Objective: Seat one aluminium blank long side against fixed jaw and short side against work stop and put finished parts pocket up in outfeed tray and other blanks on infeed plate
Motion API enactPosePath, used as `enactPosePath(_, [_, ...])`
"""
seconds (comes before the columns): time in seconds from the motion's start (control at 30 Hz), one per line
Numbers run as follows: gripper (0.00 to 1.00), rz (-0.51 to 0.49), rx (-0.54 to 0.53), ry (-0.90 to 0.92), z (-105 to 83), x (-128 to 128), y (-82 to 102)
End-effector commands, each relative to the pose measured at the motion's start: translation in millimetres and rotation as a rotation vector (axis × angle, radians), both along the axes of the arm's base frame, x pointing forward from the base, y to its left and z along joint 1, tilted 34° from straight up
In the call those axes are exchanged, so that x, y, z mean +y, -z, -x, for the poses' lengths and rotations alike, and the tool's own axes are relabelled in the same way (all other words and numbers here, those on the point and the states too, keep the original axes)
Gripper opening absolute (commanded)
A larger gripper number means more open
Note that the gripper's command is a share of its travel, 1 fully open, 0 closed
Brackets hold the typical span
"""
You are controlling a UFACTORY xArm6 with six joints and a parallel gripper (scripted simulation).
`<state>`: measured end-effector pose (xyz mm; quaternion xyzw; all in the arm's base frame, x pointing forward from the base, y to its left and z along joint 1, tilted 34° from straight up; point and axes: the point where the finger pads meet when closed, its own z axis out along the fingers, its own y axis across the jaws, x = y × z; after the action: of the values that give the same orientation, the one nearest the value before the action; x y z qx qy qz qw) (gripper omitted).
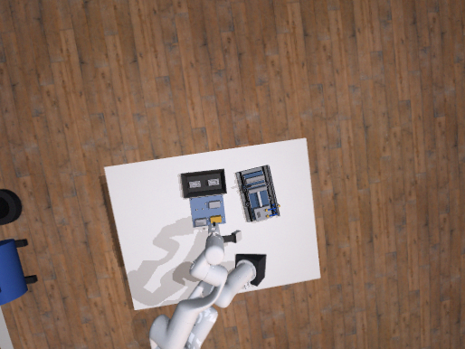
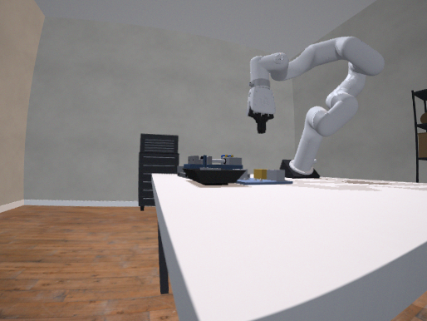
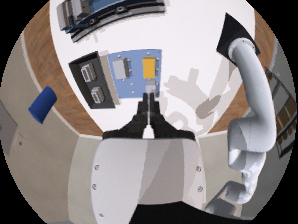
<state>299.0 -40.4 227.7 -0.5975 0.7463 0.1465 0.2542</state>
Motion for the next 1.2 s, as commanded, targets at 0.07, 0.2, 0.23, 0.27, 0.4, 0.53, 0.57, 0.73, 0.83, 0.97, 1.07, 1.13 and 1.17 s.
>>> enactPosePath(0.07, [0.0,0.002,-0.003,0.001,-0.6,-1,-1.0])
enactPosePath(0.2, [0.0,0.002,-0.003,0.001,-0.6,-1,-1.0])
enactPosePath(0.23, [0.0,0.002,-0.003,0.001,-0.6,-1,-1.0])
enactPosePath(0.27, [0.0,0.002,-0.003,0.001,-0.6,-1,-1.0])
enactPosePath(0.4, [0.0,0.002,-0.002,0.001,-0.9,0,-1.5])
enactPosePath(0.53, [0.0,0.005,-0.001,0.001,-6.2,27,-19.6])
enactPosePath(0.57, [0.0,0.005,-0.002,0.001,-7.3,37,-26.5])
enactPosePath(0.73, [0.0,0.0,-0.003,0.001,-7.7,68,-46.5])
enactPosePath(0.83, [0.69,0.0,-0.004,0.001,-7.5,70,-48.2])
enactPosePath(0.97, [0.69,0.0,-0.004,0.001,-7.5,70,-48.2])
enactPosePath(1.07, [0.69,0.0,-0.004,0.001,-7.5,70,-48.2])
enactPosePath(1.13, [0.69,0.0,-0.004,0.001,-7.5,70,-48.2])
enactPosePath(1.17, [0.69,0.0,-0.004,0.001,-7.5,70,-48.2])
